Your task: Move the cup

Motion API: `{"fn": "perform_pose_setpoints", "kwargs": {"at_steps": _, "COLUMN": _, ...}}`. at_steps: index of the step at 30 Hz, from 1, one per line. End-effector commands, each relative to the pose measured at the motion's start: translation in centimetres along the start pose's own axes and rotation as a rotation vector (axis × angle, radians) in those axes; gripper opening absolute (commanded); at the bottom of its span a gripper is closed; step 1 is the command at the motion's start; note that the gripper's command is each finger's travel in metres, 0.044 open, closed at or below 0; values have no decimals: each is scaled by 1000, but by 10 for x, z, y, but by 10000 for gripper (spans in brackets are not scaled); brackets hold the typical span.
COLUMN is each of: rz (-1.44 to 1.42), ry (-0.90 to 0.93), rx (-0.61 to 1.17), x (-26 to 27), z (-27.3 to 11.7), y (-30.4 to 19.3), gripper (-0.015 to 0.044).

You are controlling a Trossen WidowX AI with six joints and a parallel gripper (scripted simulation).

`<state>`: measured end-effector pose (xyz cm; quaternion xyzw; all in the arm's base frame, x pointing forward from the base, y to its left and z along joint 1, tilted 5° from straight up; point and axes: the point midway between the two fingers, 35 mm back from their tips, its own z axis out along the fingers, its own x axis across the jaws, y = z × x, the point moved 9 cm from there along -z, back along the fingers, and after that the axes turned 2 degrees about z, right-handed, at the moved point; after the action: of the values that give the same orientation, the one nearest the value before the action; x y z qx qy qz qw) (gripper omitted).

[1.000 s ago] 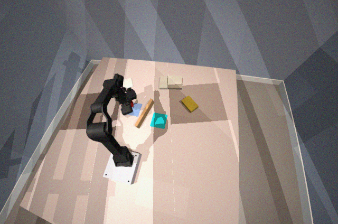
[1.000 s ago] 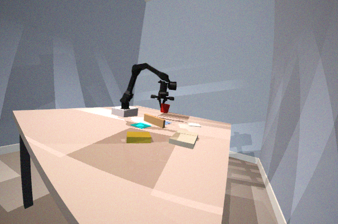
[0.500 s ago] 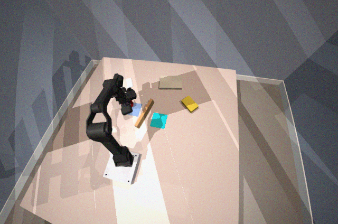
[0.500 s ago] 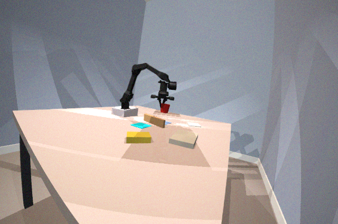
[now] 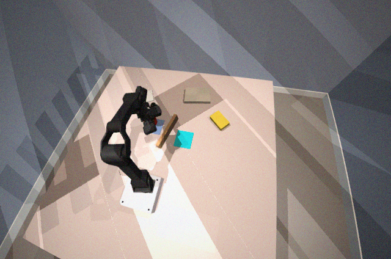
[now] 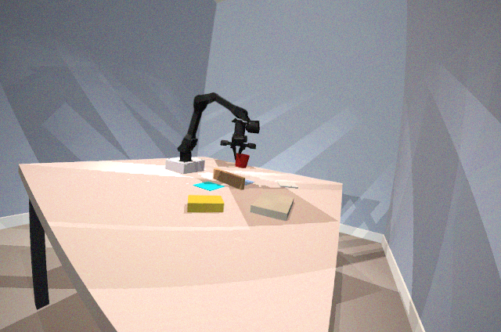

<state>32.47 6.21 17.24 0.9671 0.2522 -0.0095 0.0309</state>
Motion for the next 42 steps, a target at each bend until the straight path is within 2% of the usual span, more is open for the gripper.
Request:
{"fn": "perform_pose_setpoints", "kwargs": {"at_steps": 1, "rz": -3, "ry": 3, "rx": -6, "x": -8, "z": -1, "y": 6, "gripper": 0}}
{"fn": "perform_pose_setpoints", "kwargs": {"at_steps": 42, "rz": -2, "ry": -3, "rx": -14, "x": -77, "z": -3, "y": 75, "gripper": 0}}
